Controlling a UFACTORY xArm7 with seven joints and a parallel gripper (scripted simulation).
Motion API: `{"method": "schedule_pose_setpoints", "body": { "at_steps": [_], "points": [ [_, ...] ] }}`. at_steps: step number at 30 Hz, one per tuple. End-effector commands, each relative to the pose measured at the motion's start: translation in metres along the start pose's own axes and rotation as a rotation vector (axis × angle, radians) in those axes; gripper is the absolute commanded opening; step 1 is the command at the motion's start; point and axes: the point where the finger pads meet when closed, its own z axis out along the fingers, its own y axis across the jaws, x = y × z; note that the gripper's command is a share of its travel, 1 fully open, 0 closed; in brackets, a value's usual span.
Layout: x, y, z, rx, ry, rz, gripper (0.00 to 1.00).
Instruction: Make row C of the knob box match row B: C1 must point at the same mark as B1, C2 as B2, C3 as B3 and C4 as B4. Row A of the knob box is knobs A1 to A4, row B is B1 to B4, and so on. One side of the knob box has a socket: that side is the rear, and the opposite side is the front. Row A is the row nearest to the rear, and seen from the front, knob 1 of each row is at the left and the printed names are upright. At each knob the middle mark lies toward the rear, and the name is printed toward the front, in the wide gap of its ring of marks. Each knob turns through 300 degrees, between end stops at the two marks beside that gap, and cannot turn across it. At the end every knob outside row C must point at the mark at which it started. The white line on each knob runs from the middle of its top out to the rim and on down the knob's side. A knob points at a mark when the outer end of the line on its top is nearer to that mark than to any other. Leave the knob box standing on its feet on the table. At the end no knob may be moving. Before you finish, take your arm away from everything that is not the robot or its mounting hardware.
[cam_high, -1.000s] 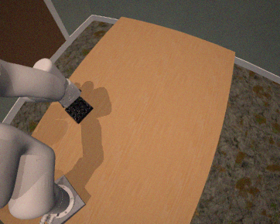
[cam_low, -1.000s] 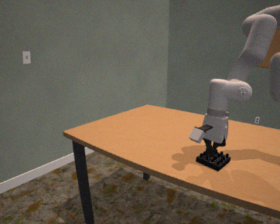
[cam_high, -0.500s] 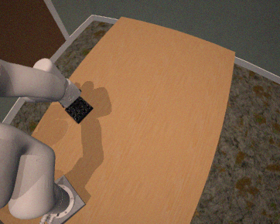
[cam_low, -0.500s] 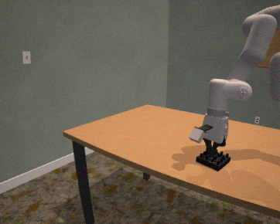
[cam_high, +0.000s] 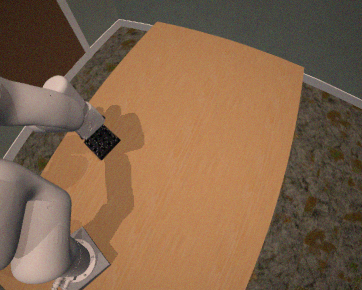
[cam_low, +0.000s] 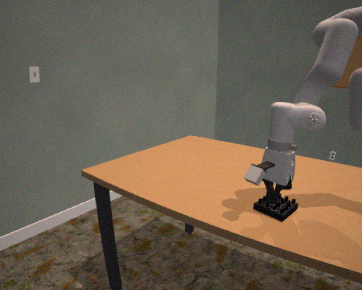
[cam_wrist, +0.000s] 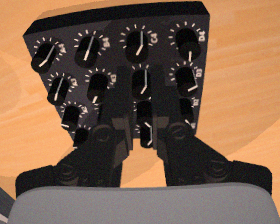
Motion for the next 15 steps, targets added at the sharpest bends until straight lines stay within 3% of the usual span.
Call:
{"method": "schedule_pose_setpoints", "body": {
  "at_steps": [1, 15],
  "points": [
    [0.0009, 0.0005, -0.0006, -0.001, 0.002, -0.001, 0.08],
    [0.0010, 0.0005, -0.0006, -0.001, 0.002, -0.035, 0.08]
  ]
}}
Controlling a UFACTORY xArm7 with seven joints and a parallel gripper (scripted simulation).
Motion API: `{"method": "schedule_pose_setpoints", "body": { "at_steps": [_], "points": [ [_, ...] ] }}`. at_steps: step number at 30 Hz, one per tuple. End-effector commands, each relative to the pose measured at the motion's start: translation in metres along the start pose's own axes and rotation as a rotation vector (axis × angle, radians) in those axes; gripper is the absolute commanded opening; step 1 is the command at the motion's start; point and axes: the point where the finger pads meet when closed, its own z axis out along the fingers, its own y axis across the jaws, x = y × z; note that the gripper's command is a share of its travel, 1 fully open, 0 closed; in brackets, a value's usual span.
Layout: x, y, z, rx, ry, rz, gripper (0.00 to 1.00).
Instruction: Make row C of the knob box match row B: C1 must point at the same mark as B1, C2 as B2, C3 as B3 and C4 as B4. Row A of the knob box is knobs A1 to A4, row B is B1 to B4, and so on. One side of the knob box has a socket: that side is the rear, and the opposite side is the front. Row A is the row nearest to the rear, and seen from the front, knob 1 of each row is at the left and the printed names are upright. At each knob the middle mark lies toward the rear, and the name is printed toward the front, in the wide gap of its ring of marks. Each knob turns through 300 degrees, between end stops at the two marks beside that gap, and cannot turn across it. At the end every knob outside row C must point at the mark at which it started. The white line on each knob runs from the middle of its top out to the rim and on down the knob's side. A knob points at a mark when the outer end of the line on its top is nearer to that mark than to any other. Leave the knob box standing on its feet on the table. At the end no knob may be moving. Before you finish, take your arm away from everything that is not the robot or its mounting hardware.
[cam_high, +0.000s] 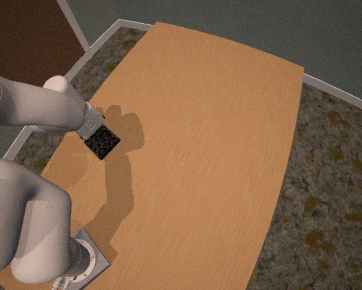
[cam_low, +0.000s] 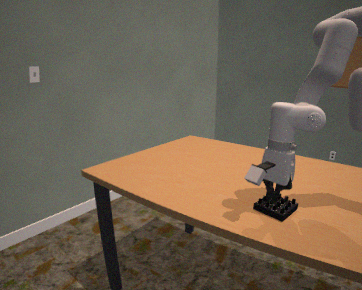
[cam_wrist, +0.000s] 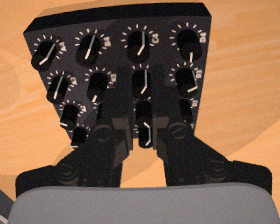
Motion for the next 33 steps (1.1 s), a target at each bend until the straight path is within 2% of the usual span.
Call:
{"method": "schedule_pose_setpoints", "body": {
  "at_steps": [1, 16, 31, 33],
  "points": [
    [0.0009, 0.0005, -0.0006, -0.001, 0.002, -0.016, 0.08],
    [0.0009, 0.0005, -0.0006, -0.001, 0.002, -0.161, 0.08],
    [0.0009, 0.0005, -0.0006, -0.002, 0.002, -0.469, 0.08],
    [0.0009, 0.0005, -0.0006, -0.002, 0.002, -0.469, 0.08]
  ]
}}
